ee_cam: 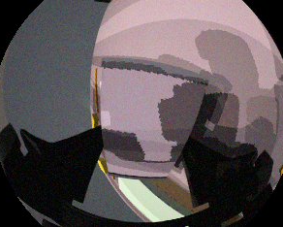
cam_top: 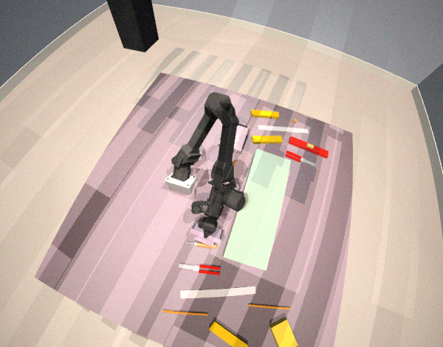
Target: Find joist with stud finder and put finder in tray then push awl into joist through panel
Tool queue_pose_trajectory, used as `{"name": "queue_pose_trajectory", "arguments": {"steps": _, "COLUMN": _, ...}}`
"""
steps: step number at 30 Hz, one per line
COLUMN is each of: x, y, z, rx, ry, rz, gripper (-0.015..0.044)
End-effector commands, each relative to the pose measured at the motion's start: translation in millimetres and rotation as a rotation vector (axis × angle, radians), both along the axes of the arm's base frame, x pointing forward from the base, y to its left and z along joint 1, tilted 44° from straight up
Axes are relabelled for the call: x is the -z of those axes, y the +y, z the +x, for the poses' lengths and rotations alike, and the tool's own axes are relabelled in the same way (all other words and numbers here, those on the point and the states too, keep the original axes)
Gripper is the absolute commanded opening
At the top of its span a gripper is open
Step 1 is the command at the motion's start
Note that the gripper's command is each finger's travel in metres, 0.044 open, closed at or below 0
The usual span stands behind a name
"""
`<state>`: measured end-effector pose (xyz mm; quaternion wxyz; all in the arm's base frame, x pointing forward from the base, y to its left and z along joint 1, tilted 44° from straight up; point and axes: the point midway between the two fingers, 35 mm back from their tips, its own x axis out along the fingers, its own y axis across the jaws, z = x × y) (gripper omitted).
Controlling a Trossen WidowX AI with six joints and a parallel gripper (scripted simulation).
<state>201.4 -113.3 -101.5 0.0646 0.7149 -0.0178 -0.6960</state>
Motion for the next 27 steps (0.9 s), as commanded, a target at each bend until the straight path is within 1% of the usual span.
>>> {"name": "queue_pose_trajectory", "arguments": {"steps": 1, "x": -0.3, "y": -0.9, "z": 0.0, "rx": 0.002, "ry": 0.0, "rz": -0.002, "gripper": 0.0052}}
{"name": "queue_pose_trajectory", "arguments": {"steps": 16, "x": -0.4, "y": -0.9, "z": 0.0, "rx": 0.002, "ry": 0.0, "rz": -0.002, "gripper": 0.044}}
{"name": "queue_pose_trajectory", "arguments": {"steps": 27, "x": -9.5, "y": 0.3, "z": 0.1, "rx": 0.002, "ry": 0.0, "rz": -0.001, "gripper": 0.044}}
